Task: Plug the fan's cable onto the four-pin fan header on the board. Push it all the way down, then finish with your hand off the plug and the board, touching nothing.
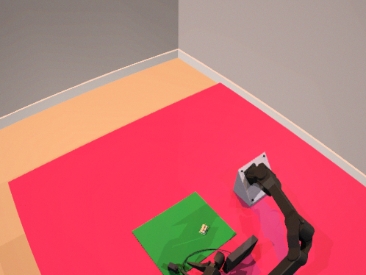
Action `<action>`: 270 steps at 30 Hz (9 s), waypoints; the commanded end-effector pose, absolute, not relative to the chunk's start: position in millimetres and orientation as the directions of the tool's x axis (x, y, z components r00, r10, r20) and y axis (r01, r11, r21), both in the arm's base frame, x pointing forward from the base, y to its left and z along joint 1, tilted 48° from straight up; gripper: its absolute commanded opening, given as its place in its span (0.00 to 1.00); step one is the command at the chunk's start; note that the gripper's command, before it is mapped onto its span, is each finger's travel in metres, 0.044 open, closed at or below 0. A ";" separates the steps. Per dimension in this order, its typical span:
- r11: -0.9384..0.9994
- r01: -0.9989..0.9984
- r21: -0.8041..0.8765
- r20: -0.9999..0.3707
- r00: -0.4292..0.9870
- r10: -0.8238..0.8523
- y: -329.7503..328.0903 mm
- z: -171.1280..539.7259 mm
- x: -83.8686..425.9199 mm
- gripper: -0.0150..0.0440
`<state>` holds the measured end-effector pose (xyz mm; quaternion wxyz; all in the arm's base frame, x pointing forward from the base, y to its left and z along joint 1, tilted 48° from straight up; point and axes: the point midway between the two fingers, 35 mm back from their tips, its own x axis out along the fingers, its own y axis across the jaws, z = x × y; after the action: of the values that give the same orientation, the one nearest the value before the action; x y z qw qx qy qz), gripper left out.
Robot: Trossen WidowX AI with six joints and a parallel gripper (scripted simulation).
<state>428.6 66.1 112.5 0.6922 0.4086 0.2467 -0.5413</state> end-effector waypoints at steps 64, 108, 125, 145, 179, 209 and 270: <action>-0.062 0.994 0.090 -0.692 0.107 0.714 12.7 123.6 435.1 1.00; 0.180 0.913 0.366 -0.667 0.122 0.735 18.1 51.2 460.8 1.00; 0.187 0.912 0.366 -0.669 0.118 0.734 27.8 43.2 461.5 0.69; 0.180 0.913 0.365 -0.667 0.122 0.735 -7.7 75.9 455.2 0.25; 0.660 0.128 0.740 -0.672 0.118 0.731 -25.0 46.4 340.4 0.25; 0.652 -0.394 0.648 -0.669 0.116 0.735 -15.9 31.3 273.9 0.25; 0.653 -0.384 0.653 -0.668 0.116 0.735 4.5 15.2 279.2 0.25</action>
<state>278.9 3.8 15.5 0.7290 0.1592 0.5437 0.3842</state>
